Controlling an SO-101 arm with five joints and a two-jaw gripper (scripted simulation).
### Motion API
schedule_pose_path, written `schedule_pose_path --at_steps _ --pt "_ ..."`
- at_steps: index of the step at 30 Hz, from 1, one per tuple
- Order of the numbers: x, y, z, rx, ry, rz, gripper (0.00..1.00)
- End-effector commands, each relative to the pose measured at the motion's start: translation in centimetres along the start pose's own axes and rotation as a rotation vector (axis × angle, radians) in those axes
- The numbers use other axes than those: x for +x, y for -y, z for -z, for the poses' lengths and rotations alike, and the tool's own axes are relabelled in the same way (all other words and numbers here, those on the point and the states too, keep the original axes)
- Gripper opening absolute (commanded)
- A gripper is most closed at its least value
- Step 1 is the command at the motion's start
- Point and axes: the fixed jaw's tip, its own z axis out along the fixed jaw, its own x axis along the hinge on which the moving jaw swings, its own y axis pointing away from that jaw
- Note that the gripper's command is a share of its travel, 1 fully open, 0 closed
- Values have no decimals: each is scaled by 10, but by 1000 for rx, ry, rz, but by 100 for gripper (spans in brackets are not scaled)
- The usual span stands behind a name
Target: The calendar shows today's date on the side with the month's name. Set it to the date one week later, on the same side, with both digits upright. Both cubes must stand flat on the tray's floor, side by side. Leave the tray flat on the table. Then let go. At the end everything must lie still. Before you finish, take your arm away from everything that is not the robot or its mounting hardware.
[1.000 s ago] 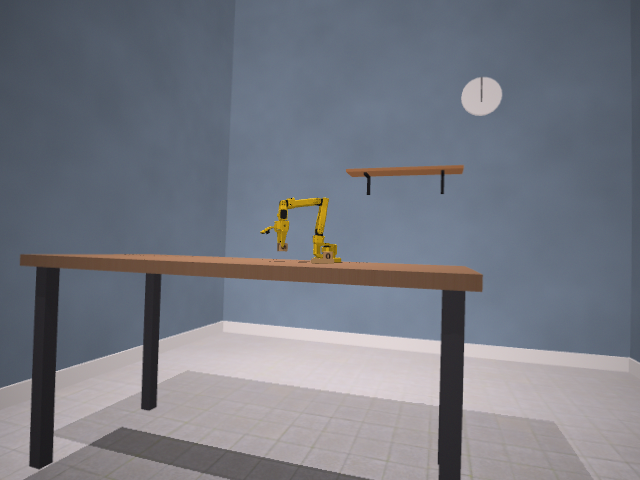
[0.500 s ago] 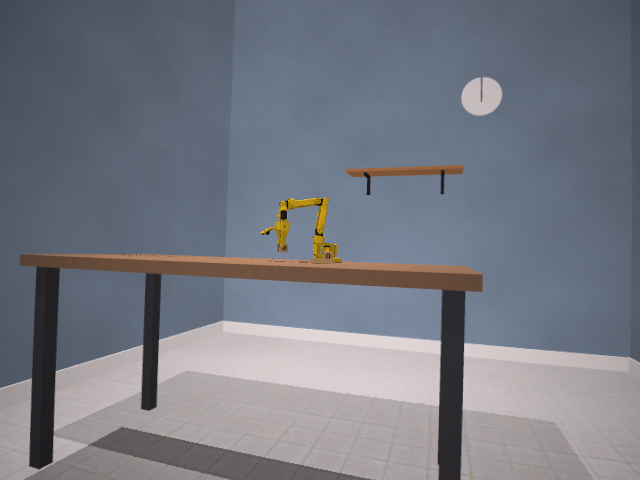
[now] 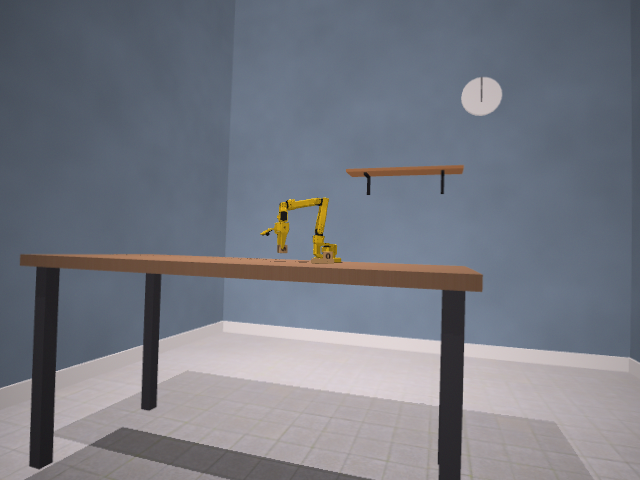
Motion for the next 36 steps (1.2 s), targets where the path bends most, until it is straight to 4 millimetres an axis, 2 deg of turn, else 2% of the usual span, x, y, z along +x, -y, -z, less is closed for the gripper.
schedule_pose_path --at_steps 1,36 --pt "-4 2 3 7 44 1 0" --pt "-5 2 -10 7 44 1 0"
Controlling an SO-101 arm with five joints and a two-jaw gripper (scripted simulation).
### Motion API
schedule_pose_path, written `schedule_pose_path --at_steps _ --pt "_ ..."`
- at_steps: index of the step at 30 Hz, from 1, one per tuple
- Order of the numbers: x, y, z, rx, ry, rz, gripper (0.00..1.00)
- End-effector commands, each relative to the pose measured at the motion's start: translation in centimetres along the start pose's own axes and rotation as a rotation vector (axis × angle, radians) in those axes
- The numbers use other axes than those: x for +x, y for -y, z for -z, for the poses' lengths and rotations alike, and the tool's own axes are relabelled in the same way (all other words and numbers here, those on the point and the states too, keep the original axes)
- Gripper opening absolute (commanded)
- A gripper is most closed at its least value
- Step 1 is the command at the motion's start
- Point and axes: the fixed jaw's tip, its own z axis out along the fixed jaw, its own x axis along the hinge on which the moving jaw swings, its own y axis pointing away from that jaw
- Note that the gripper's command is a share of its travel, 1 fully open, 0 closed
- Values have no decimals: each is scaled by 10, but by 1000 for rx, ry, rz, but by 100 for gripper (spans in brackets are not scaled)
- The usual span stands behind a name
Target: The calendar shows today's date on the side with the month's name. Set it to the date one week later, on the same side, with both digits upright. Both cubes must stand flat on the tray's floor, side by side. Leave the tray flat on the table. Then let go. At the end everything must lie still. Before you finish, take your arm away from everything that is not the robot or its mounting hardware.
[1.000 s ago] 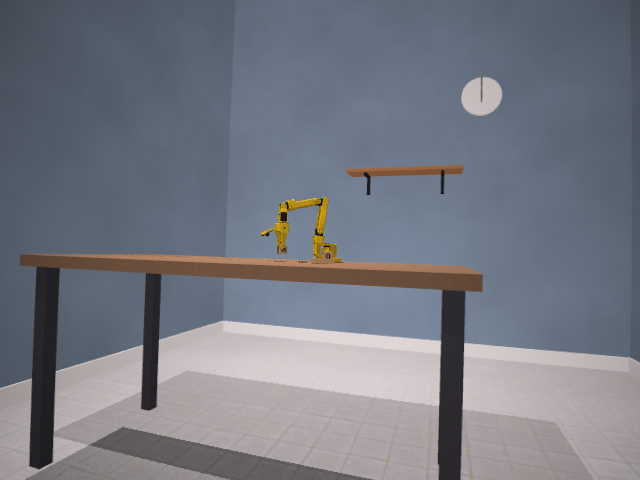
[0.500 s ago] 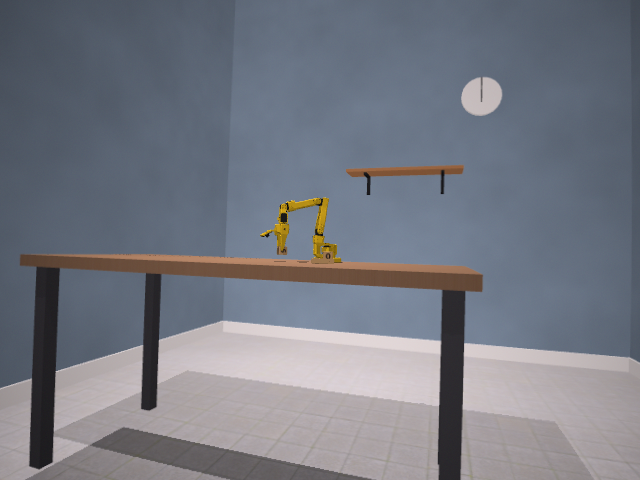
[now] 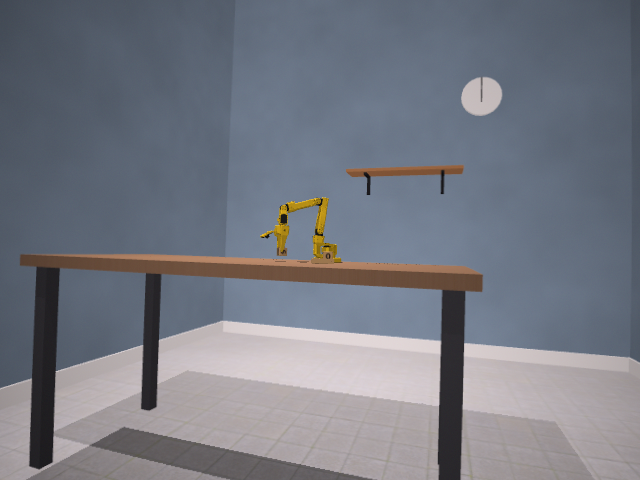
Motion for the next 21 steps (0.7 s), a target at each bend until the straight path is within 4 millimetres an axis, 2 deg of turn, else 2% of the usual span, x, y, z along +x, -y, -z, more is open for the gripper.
schedule_pose_path --at_steps 1,21 --pt "-3 2 0 4 26 1 0" --pt "-3 2 -6 4 26 1 0"
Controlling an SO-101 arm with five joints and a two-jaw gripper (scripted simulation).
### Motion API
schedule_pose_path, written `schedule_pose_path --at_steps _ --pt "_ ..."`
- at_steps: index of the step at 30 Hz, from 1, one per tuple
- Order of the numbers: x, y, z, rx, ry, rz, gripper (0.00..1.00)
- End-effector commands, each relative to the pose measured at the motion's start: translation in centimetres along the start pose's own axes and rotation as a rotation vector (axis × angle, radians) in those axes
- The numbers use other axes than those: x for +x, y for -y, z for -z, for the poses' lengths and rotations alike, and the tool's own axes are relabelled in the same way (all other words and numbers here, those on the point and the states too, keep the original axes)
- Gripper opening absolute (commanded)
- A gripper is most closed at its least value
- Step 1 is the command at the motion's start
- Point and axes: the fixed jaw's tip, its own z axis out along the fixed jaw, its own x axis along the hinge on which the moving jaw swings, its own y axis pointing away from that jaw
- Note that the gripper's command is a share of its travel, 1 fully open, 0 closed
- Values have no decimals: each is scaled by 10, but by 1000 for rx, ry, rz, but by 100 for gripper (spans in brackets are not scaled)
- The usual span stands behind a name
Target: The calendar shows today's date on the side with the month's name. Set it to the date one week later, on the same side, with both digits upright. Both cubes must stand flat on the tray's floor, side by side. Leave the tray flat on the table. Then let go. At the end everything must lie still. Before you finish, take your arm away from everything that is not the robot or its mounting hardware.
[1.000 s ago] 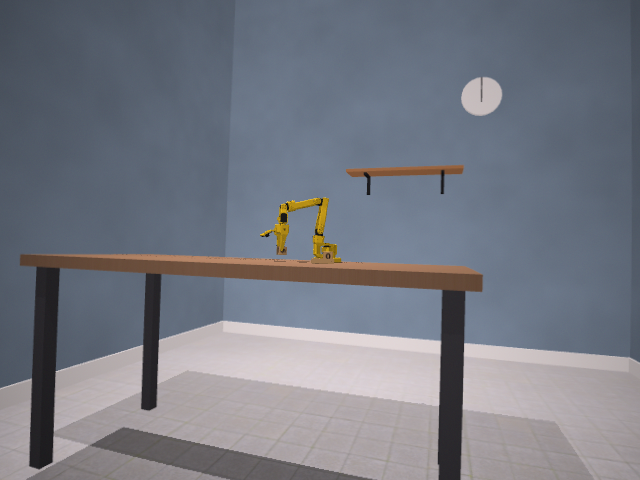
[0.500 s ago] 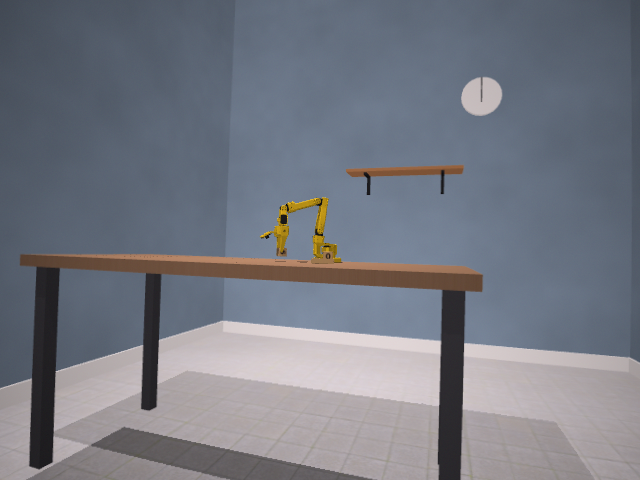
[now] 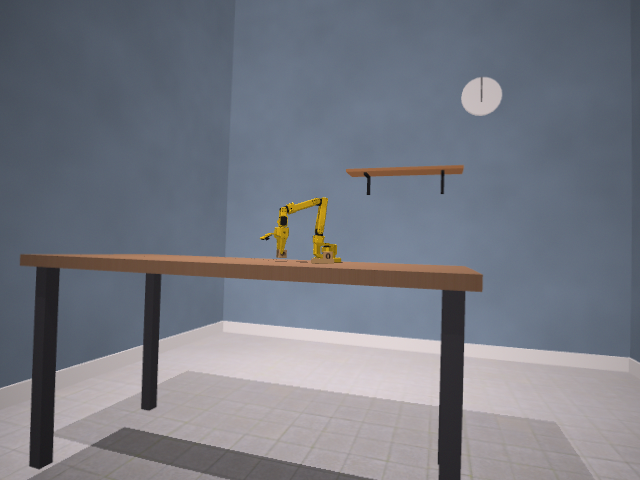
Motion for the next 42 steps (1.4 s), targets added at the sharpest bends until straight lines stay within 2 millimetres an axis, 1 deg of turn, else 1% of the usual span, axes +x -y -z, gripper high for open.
schedule_pose_path --at_steps 1,38,42 --pt "-3 2 1 3 22 1 0" --pt "-3 2 -9 3 22 1 0" --pt "-3 2 -9 3 22 1 4"
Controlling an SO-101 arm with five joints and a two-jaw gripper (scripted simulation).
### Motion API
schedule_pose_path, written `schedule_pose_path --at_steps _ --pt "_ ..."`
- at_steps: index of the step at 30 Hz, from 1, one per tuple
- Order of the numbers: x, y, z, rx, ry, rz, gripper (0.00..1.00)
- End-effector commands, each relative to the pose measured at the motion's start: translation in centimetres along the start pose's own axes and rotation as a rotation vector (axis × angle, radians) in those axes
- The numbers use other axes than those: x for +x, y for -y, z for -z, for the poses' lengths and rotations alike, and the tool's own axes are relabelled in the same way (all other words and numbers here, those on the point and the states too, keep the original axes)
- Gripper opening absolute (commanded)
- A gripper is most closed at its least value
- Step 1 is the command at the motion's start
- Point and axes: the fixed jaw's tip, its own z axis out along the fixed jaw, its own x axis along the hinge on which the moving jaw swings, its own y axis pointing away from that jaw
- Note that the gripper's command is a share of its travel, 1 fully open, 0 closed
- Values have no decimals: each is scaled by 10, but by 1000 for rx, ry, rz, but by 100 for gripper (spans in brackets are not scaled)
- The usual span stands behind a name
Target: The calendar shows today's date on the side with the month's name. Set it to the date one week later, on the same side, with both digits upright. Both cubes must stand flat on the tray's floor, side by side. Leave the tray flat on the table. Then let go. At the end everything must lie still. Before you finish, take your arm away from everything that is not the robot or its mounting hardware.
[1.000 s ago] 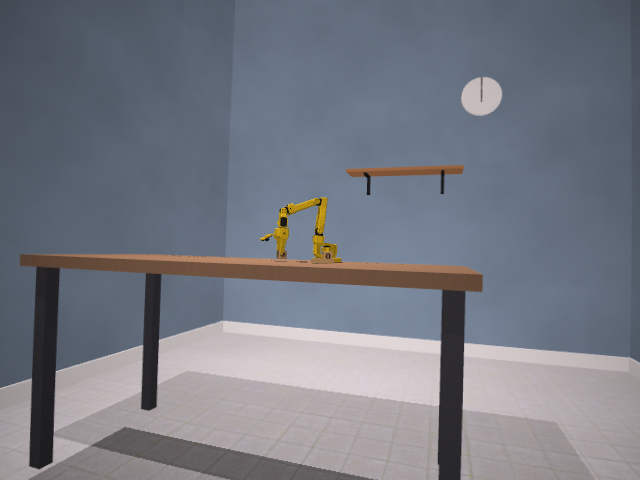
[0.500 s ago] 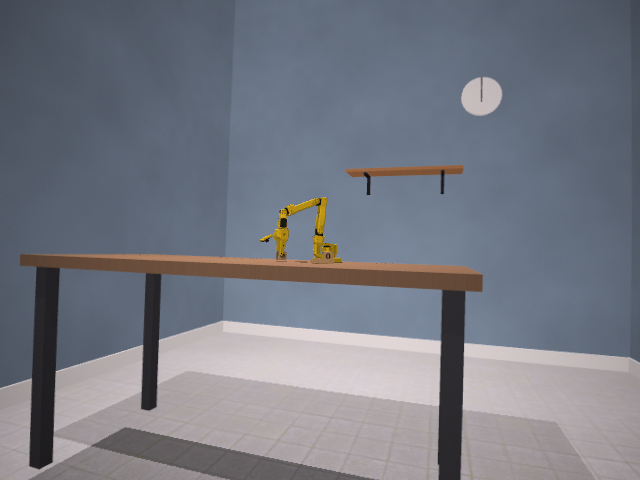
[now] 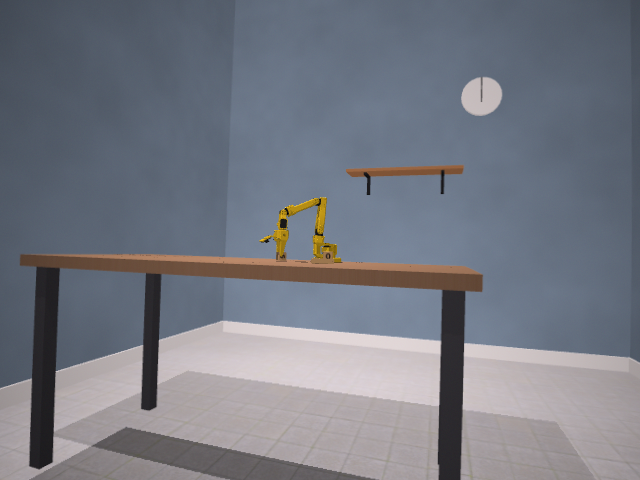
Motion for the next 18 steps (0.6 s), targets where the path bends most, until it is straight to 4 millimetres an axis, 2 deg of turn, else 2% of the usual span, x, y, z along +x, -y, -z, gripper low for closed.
schedule_pose_path --at_steps 1,7,18 --pt "-2 1 1 2 18 1 6" --pt "-2 1 1 2 18 1 17" --pt "-2 1 1 2 18 1 19"
